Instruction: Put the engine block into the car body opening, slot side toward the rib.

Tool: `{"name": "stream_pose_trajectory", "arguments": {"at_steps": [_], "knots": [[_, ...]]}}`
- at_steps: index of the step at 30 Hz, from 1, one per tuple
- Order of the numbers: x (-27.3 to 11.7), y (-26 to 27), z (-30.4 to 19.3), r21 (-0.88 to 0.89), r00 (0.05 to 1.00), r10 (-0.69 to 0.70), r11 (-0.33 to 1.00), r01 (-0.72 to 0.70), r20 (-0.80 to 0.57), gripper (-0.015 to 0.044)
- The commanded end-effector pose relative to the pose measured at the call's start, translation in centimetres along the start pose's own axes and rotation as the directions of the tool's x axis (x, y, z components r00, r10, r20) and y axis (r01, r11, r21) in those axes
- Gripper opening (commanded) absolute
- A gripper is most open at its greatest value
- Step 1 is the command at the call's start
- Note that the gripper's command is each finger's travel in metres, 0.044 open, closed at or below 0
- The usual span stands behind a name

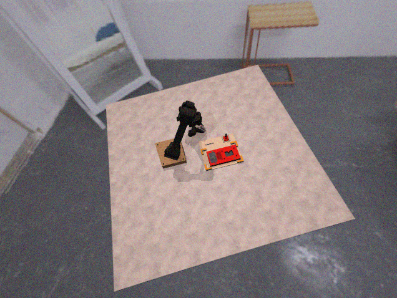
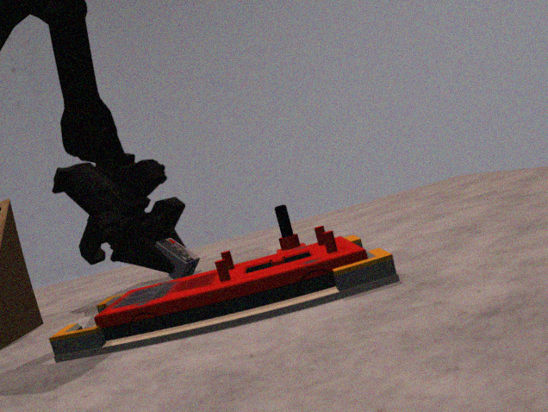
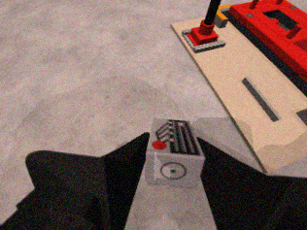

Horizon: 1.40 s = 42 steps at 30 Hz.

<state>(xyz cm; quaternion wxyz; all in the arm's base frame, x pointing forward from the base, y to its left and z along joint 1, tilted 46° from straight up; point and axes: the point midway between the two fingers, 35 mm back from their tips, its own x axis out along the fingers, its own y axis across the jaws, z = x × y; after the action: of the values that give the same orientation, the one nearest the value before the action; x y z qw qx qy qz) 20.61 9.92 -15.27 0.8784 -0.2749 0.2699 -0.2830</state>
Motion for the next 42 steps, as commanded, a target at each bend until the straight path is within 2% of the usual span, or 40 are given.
{"name": "stream_pose_trajectory", "arguments": {"at_steps": [1, 7, 12, 23, 42], "knots": [[0.0, 0.0, 0.0, 0.003, 1.000, 0.001, 1.000, -0.001, -0.001, 0.0289], [0.0, 0.0, 0.0, 0.003, 1.000, 0.001, 1.000, -0.001, -0.001, 0.0440], [-0.3, 0.1, 0.0, 0.001, 1.000, -0.001, 1.000, 0.001, -0.008, 0.0440], [-4.6, 0.1, -0.1, -0.001, 1.000, -0.002, 1.000, 0.002, -0.019, 0.0440], [-4.2, 0.1, -0.2, -0.010, 1.000, -0.001, 1.000, 0.001, -0.014, 0.0440]]}}
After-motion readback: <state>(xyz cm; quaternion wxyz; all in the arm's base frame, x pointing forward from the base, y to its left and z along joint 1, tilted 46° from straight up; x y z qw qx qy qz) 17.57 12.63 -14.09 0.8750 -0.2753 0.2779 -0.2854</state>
